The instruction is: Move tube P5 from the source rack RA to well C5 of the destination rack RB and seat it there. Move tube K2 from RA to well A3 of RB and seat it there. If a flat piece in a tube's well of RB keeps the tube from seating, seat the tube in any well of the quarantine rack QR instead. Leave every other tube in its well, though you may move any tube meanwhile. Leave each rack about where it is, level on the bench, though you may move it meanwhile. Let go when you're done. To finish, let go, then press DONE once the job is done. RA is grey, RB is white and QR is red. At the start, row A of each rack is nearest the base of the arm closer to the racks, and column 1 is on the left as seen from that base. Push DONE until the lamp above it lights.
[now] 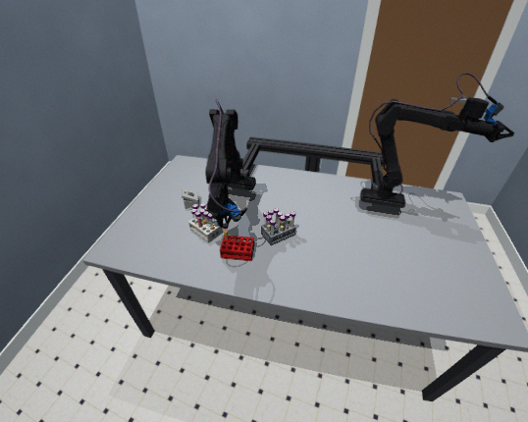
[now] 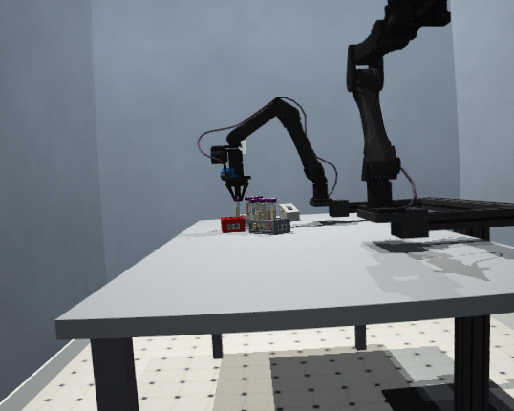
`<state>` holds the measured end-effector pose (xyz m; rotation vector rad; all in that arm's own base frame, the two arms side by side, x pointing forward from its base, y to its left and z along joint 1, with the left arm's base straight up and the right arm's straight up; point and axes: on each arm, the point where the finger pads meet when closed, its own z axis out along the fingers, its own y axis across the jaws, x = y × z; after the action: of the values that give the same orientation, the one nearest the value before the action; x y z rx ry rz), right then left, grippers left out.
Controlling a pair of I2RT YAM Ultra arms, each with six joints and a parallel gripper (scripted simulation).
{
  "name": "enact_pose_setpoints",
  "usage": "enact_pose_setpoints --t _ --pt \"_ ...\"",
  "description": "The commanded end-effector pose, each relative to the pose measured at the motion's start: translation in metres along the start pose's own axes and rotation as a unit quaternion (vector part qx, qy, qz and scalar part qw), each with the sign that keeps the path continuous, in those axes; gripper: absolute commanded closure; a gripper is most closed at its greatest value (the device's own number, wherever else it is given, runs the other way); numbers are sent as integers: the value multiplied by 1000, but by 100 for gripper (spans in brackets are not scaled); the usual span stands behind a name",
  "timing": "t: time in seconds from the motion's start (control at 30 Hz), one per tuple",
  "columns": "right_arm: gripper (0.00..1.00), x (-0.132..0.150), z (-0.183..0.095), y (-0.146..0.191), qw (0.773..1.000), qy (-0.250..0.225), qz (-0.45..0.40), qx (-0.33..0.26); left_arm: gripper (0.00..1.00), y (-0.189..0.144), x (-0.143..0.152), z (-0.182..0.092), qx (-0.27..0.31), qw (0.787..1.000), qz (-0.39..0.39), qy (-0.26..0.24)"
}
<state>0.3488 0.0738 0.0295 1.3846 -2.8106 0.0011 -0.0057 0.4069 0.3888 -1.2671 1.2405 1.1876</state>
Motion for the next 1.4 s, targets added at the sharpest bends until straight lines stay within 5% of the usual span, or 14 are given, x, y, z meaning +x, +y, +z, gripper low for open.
enact_pose_setpoints --t 0.0,0.27,1.37 --pt "70 -2 -3 -3 1000 -7 1 4 100 2 -26 -11 0 1000 3 -30" --pt "70 -2 -3 -3 1000 -7 1 4 100 2 -26 -11 0 1000 3 -30" --pt "70 3 -90 -3 1000 -19 4 11 100 2 -26 -11 0 1000 3 -30"
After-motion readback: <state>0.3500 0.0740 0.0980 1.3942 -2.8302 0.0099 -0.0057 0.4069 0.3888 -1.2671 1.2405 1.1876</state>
